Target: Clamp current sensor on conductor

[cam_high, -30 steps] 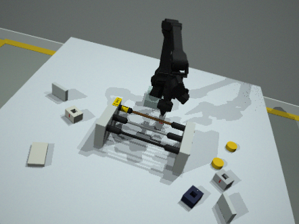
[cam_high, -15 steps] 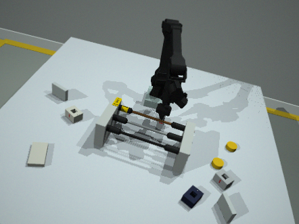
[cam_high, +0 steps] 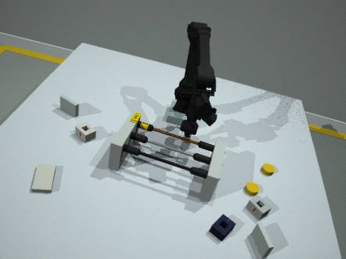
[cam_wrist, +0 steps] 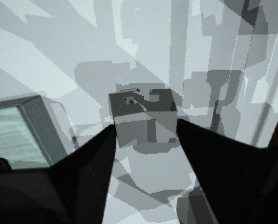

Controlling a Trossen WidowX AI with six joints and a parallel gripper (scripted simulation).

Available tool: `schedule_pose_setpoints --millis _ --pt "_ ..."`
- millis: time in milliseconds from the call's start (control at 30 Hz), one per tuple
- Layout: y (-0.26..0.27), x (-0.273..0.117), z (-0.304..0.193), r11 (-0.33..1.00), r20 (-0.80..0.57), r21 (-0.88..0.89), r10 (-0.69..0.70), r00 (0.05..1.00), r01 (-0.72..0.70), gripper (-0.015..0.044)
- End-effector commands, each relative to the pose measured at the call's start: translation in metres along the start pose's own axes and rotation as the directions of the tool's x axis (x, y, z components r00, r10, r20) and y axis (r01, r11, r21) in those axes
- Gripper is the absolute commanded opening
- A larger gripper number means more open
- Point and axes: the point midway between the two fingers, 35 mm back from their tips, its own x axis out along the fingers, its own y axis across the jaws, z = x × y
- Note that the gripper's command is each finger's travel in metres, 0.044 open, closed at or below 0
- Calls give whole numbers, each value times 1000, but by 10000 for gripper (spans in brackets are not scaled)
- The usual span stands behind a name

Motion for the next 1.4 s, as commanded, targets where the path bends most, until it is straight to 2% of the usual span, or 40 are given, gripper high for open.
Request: schedule_pose_setpoints --millis 0,133,333,1100,1233,1367 --pt "0 0 0 1000 1 0 -1 1000 1 187" --pt "0 0 0 1000 1 0 -1 1000 1 161" --pt "-3 -15 1 1000 1 -1 -1 1000 1 3" --pt "-9 -114 3 1000 3 -5 0 1000 0 0" --pt "-8 -120 2 1000 3 1 0 1000 0 0" --pt "-10 -120 2 996 3 84 0 1000 0 0"
